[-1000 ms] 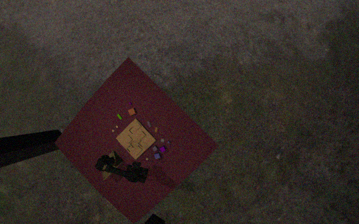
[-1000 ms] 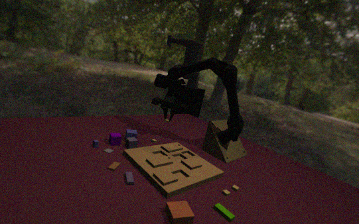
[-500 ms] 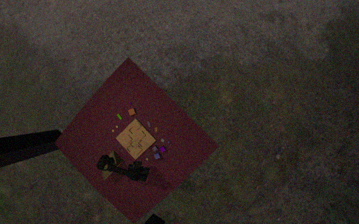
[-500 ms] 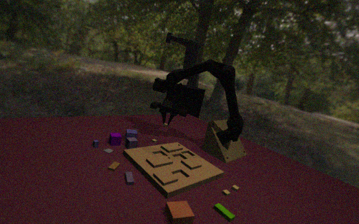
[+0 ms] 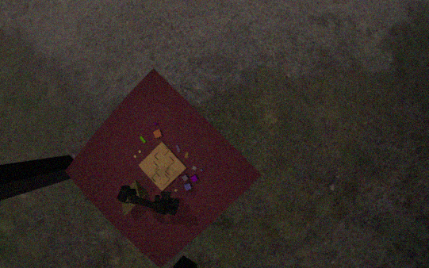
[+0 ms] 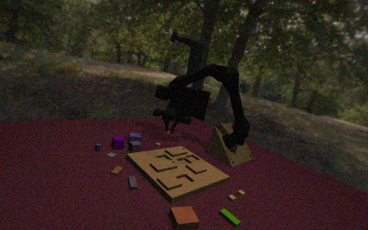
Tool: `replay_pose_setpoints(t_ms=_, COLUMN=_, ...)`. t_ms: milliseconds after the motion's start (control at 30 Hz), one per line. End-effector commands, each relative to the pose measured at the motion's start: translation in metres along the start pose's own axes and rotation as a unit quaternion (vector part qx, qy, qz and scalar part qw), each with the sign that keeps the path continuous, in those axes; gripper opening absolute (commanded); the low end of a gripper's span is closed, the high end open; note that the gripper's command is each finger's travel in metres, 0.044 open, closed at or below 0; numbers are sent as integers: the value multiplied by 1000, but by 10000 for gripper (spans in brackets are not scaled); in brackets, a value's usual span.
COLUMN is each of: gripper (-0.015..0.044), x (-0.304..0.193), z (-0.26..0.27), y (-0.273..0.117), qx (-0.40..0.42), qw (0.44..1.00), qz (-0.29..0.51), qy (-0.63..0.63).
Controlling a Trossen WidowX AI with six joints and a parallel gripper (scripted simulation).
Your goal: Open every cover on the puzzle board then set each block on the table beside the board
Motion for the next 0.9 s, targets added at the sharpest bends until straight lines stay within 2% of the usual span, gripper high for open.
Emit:
replay_pose_setpoints(t_ms=0, gripper=80, x=-1, z=0, y=8, qx=4, qw=1000, qz=-2, qy=4)
replay_pose_setpoints(t_ms=867, gripper=80, x=-1, z=4, y=50, qx=5, qw=1000, qz=-2, qy=4)
Point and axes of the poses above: the point midway between the two fingers, 35 mm back from their tips, its own y axis out along the fingers, its own z axis across the jaws, x = y × z, the point moved 10 cm from there along -y, back along the fingers, and after that the axes turned 7 degrees about y, right-handed, at the moved point
